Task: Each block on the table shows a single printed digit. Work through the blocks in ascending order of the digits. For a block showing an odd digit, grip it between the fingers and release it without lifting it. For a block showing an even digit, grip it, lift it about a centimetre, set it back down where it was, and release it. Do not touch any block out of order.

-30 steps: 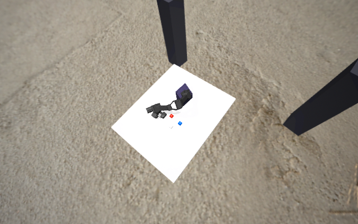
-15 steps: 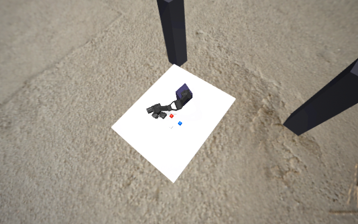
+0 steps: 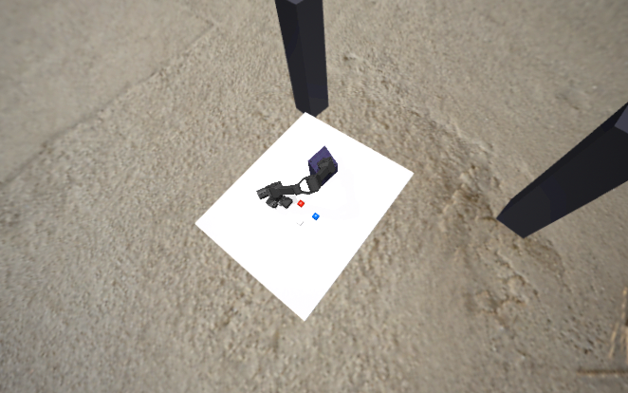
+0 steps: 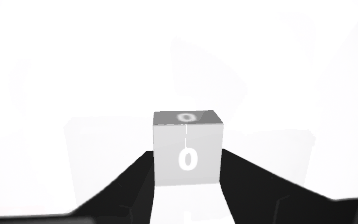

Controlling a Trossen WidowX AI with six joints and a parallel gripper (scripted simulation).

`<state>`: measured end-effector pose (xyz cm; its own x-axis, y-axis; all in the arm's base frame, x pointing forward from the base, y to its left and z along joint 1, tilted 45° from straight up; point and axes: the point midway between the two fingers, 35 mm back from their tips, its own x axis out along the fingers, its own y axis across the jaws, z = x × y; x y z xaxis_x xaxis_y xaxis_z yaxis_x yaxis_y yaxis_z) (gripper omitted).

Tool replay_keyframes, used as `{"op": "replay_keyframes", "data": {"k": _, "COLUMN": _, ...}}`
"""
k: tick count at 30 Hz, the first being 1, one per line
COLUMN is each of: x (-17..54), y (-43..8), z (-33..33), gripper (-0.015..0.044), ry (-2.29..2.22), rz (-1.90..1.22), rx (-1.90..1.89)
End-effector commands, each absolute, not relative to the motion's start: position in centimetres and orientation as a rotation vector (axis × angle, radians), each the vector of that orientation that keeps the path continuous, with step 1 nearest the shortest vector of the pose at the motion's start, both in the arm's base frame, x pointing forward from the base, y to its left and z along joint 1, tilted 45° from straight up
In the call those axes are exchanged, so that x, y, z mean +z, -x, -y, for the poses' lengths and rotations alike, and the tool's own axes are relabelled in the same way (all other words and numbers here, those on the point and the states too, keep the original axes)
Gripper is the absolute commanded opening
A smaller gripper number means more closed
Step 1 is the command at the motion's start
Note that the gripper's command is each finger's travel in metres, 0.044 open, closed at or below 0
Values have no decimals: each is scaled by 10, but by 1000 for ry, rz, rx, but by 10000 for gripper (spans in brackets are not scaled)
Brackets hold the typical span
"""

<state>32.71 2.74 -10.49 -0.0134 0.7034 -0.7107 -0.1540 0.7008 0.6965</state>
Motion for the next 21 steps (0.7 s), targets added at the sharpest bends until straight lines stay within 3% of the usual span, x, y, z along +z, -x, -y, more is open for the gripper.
{"op": "replay_keyframes", "data": {"k": 1, "x": -103, "y": -327, "z": -26, "gripper": 120, "ry": -494, "rz": -1432, "rx": 723}}
{"op": "replay_keyframes", "data": {"k": 21, "x": -94, "y": -328, "z": -17, "gripper": 120, "ry": -493, "rz": -1432, "rx": 723}}
